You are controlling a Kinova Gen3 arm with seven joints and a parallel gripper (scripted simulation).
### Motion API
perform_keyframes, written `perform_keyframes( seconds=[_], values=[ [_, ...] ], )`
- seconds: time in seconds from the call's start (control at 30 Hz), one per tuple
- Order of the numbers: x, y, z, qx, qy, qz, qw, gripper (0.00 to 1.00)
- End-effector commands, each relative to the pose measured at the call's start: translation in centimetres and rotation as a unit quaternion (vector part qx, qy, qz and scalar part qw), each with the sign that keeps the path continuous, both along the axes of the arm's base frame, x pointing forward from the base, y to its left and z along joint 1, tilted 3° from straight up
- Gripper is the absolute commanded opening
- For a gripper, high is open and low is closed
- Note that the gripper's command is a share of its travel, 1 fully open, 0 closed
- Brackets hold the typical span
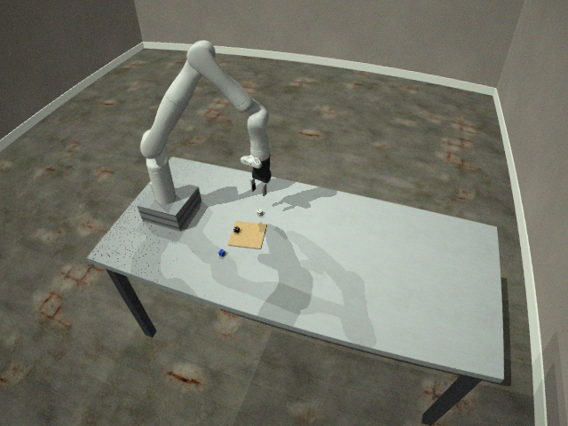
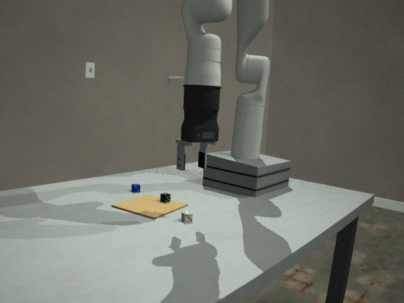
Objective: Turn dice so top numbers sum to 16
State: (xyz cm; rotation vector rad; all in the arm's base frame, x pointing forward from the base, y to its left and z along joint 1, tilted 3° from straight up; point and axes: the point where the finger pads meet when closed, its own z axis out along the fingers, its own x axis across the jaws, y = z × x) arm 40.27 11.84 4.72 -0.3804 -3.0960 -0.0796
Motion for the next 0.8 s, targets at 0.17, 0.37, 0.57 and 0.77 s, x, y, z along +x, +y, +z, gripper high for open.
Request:
perform_keyframes(
  seconds=[0.17,0.37,0.57,0.77],
  values=[
    [0.0,-0.2,-0.2,-0.001,-0.001,0.025,1.000,1.00],
    [0.0,-0.5,-0.5,-0.003,-0.002,0.066,0.998,1.00],
    [0.0,-1.2,-1.3,-0.006,-0.004,0.168,0.986,1.00],
    [0.0,-1.6,-2.3,-0.006,-0.008,0.300,0.954,1.00]
  ],
)
